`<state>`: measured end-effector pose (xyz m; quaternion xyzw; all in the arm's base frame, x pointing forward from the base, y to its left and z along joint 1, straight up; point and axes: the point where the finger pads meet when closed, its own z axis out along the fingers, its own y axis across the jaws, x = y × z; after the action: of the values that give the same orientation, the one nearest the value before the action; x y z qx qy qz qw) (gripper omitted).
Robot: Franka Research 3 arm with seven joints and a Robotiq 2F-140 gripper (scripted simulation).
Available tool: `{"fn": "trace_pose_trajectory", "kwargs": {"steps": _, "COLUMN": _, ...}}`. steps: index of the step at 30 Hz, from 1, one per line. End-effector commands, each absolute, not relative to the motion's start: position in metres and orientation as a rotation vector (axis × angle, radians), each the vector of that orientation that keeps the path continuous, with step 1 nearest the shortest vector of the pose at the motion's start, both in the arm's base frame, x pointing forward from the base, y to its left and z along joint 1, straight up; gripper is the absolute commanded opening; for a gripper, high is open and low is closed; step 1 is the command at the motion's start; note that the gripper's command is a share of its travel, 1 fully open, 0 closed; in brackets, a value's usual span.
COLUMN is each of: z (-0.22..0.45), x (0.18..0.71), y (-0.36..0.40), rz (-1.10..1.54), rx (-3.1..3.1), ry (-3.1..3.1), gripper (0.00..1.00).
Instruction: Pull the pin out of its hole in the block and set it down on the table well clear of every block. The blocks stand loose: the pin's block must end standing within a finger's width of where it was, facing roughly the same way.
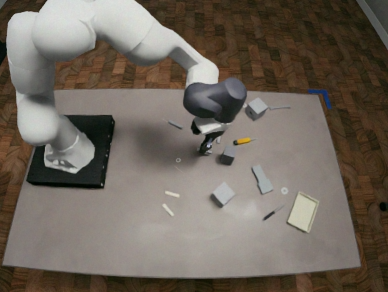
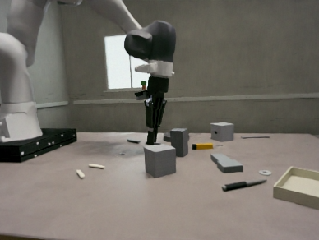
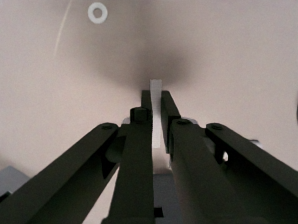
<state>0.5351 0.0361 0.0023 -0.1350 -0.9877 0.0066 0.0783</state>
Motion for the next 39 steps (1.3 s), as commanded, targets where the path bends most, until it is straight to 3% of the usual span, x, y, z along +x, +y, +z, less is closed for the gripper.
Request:
{"fn": "trace_pose_trajectory", "kwargs": {"steps": 1, "z": -0.003, "x": 0.536, "y": 0.036, "rz": 0.017, "rx": -0.394, "ry": -2.962, "gripper": 0.10}}
{"fn": "trace_pose_trajectory", "kwargs": {"steps": 39, "z": -0.017, "x": 0.537, "y": 0.037, "rz": 0.017, "rx": -0.395, "ry": -2.962, "gripper": 0.10}}
